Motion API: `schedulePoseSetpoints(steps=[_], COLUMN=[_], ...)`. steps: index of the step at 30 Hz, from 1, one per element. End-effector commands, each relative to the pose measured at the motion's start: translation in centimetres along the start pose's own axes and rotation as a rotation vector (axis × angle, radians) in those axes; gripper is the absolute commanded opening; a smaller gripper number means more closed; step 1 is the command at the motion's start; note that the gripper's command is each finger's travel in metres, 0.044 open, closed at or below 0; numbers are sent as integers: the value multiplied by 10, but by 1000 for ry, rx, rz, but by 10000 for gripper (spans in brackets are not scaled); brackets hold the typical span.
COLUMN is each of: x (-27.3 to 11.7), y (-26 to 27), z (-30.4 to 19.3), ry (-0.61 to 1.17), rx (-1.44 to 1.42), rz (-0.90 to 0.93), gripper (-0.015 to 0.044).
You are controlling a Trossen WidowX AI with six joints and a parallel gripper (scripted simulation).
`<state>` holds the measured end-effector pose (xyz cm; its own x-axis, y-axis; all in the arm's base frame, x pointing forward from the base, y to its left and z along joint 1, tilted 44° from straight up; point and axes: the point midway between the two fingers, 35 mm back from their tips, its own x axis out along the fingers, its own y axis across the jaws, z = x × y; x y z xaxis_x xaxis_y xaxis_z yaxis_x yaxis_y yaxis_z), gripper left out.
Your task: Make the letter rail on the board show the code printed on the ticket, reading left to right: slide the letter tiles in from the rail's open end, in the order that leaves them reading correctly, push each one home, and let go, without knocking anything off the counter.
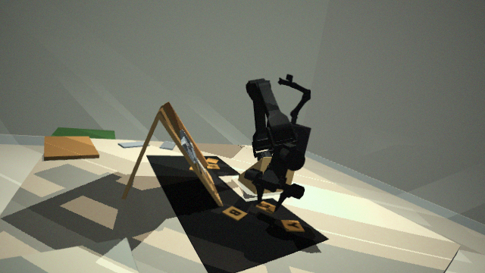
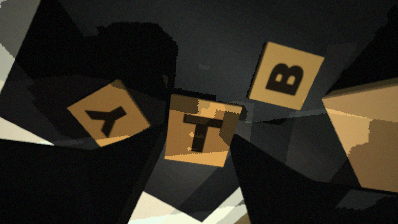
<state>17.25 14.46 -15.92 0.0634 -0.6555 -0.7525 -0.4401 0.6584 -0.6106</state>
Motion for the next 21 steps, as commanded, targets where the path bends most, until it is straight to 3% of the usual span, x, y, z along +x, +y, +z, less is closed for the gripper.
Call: schedulePoseSetpoints(steps=[1,21], x=[-6,-65], y=[-4,-77], z=[28,164], ry=[-95,-579], rx=[45,428], rz=[-8,-196], gripper=[0,0])
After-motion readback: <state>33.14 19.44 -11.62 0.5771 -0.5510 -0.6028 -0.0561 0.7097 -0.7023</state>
